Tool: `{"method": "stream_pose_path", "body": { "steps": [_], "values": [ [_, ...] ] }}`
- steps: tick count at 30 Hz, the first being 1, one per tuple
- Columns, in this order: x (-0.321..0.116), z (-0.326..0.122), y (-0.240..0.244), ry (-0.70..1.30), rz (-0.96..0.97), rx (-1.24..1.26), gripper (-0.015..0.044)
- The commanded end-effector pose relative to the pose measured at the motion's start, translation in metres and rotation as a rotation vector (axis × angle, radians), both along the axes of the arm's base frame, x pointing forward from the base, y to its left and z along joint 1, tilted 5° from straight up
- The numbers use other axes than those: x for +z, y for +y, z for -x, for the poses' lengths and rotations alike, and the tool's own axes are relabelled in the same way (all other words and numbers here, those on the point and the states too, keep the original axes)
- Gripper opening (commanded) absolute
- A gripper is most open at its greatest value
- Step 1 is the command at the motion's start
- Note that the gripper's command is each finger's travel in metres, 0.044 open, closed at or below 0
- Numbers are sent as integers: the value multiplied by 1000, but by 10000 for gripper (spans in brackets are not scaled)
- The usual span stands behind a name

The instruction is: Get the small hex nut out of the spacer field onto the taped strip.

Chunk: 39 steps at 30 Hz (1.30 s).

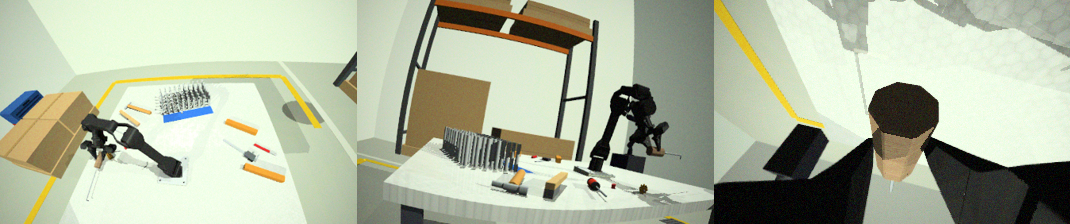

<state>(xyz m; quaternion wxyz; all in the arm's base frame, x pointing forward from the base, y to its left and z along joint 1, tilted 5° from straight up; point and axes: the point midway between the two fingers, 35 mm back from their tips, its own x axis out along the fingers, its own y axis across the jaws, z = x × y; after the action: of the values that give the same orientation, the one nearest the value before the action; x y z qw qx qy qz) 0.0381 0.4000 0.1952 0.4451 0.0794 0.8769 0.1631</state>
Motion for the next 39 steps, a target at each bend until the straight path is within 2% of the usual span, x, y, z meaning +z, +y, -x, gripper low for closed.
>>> {"method": "stream_pose_path", "body": {
  "steps": [1, 39],
  "values": [
    [-2, 1, 1, 7, -3, -1, 0],
    [-32, 1, 7, 7, -3, -1, 0]
  ]
}}
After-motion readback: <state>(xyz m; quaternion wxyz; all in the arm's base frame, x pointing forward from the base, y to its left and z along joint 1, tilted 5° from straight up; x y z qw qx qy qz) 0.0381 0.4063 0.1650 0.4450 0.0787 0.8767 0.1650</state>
